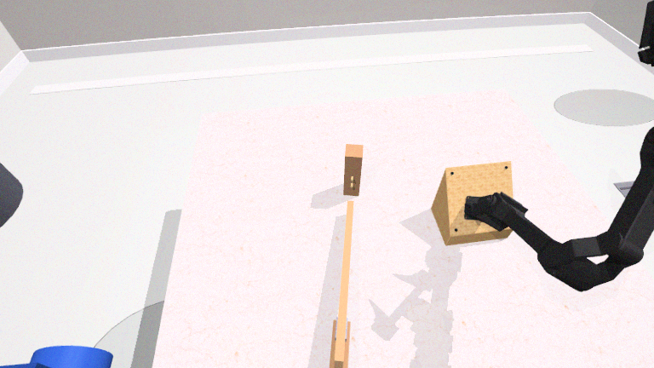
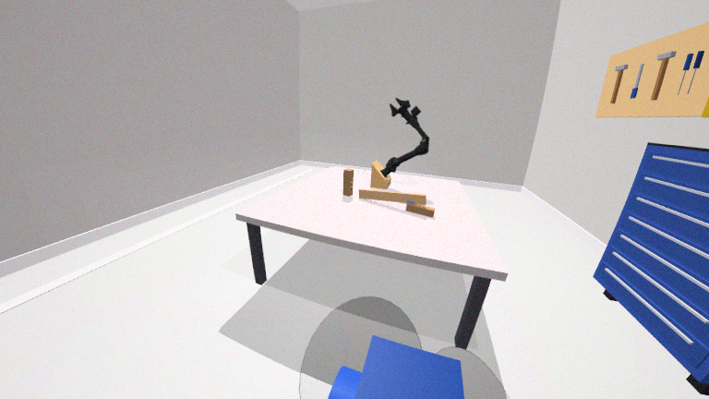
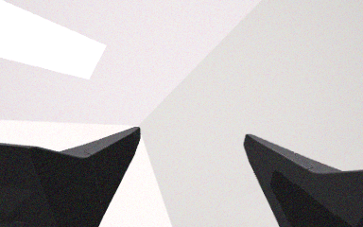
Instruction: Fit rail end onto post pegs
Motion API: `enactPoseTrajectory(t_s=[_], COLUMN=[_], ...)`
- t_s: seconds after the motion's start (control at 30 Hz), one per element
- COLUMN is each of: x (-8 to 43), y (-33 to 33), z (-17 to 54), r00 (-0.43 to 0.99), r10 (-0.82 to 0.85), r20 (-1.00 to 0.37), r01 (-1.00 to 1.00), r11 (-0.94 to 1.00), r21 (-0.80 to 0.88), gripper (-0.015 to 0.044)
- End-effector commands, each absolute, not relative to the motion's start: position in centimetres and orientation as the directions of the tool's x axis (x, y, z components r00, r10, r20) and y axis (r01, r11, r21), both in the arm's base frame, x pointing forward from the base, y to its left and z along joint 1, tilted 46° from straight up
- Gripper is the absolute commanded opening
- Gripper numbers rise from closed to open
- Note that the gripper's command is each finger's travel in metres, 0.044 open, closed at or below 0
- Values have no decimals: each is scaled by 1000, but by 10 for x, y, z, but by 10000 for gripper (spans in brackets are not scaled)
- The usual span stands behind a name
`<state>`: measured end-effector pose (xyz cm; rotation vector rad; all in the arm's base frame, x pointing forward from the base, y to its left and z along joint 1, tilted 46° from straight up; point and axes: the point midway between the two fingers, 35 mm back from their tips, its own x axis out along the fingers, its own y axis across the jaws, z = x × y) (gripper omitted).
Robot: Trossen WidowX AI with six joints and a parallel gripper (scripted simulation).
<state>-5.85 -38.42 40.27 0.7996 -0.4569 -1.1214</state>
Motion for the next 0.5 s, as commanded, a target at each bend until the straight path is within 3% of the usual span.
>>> enactPoseTrajectory(t_s=[0.0,0.3,0.47], x=[-57,16,83], y=[-385,-414,-422], z=[402,362,321], r00=[391,552,671], r10=[-918,-818,-691], r20=[-63,-159,-267], r01=[614,664,687], r11=[209,316,445], r21=[761,678,575], gripper=[426,440,440])
